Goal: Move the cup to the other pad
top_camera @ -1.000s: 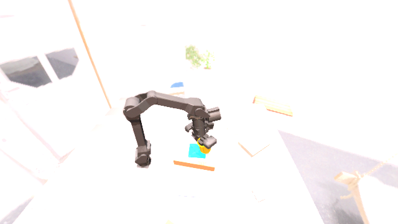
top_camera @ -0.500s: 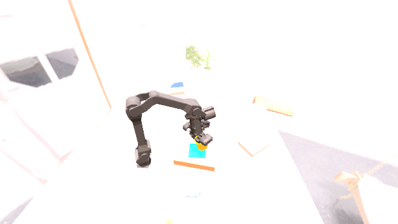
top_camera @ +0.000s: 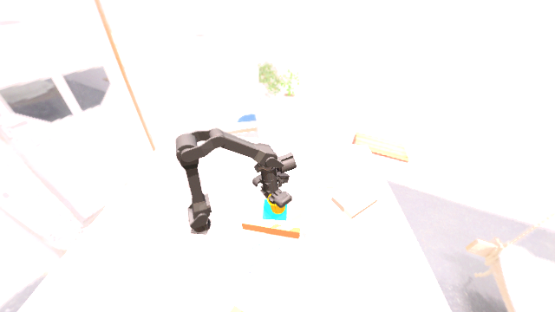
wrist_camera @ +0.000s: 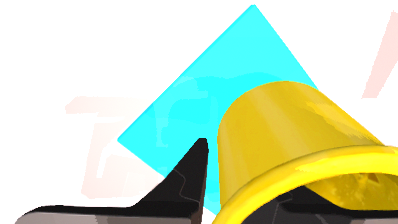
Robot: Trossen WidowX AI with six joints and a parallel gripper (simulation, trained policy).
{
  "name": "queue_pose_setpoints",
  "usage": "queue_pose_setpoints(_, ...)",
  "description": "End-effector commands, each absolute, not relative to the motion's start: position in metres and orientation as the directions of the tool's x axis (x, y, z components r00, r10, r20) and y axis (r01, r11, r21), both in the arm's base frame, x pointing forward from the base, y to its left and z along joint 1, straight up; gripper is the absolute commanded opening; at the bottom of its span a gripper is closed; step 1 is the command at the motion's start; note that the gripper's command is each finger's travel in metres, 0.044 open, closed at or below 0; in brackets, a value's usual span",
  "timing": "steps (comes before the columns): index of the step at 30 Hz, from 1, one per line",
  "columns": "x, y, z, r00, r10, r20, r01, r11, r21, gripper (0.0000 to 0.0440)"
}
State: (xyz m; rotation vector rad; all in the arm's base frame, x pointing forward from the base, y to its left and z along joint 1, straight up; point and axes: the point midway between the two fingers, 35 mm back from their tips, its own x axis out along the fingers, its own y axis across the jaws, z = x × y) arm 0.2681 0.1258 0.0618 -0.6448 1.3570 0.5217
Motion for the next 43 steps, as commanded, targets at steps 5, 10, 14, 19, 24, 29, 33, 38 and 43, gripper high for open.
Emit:
queue_pose_setpoints(5, 0.27, 0.125, 0.059, 0.168, -0.012, -0.986, -0.659, 0.742, -0.122, 0.0098)
queue_pose_setpoints(10, 0.276, 0.13, 0.07, 0.21, 0.032, -0.977, -0.647, 0.754, -0.114, 0.0142)
queue_pose_setpoints(14, 0.277, 0.131, 0.078, 0.232, 0.054, -0.971, -0.648, 0.753, -0.113, 0.0131)
queue_pose_setpoints(19, 0.271, 0.129, 0.085, 0.236, 0.076, -0.969, -0.646, 0.757, -0.098, 0.0148)
queue_pose_setpoints(24, 0.266, 0.128, 0.094, 0.248, 0.098, -0.964, -0.641, 0.763, -0.087, 0.0167)
queue_pose_setpoints(29, 0.263, 0.126, 0.106, 0.268, 0.121, -0.956, -0.633, 0.77, -0.079, 0.0189)
queue_pose_setpoints(33, 0.261, 0.126, 0.117, 0.29, 0.14, -0.947, -0.624, 0.778, -0.077, 0.0209)
queue_pose_setpoints(38, 0.262, 0.125, 0.133, 0.33, 0.162, -0.93, -0.613, 0.786, -0.08, 0.0249)
queue_pose_setpoints(43, 0.264, 0.122, 0.149, 0.365, 0.176, -0.914, -0.6, 0.795, -0.086, 0.0345)
